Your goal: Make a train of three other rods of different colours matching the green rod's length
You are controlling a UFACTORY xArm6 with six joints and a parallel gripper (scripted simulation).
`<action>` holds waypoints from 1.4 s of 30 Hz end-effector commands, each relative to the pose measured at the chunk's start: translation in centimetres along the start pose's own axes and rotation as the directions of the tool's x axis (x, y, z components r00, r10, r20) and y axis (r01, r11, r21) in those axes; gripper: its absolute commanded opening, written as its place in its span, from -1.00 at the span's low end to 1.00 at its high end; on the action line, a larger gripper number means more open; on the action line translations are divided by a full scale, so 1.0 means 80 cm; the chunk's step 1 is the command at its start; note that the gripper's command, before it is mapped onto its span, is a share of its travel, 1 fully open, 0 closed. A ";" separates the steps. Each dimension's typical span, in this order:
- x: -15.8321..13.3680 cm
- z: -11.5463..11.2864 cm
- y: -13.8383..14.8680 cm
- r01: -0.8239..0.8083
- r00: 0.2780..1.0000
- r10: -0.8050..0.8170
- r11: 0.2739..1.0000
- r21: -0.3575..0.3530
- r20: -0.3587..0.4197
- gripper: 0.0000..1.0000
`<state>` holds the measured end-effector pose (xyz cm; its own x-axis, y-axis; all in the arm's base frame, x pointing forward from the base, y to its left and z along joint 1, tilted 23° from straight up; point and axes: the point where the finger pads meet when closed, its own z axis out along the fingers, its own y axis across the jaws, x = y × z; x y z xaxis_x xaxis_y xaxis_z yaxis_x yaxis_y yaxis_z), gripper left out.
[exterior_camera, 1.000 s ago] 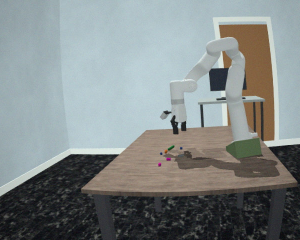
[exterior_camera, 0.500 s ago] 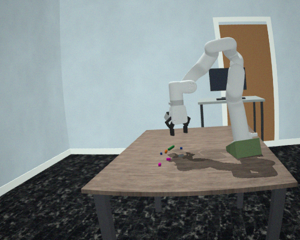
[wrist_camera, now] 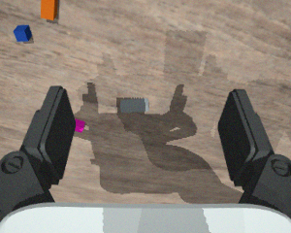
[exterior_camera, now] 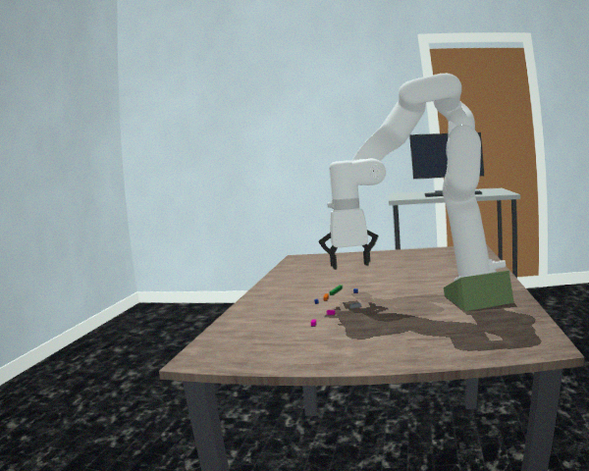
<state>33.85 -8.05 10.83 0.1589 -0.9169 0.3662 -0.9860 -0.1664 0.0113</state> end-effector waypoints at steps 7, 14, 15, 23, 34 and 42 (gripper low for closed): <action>-0.025 0.003 -0.008 -0.338 0.941 0.338 0.941 0.008 -0.020 1.00; -0.040 0.006 -0.011 -0.509 0.860 0.510 0.860 0.011 -0.019 1.00; -0.042 0.006 -0.011 -0.534 0.845 0.534 0.845 0.012 -0.019 1.00; -0.061 0.009 -0.014 -0.718 0.696 0.718 0.696 0.017 -0.016 1.00; -0.085 0.014 -0.016 -0.894 0.447 0.894 0.447 0.022 -0.011 1.00; -0.103 0.017 -0.017 -0.974 0.227 0.974 0.227 0.026 -0.006 1.00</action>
<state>33.90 -1.43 6.85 -0.8656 -0.4785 0.1477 -0.4987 0.7973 -0.3400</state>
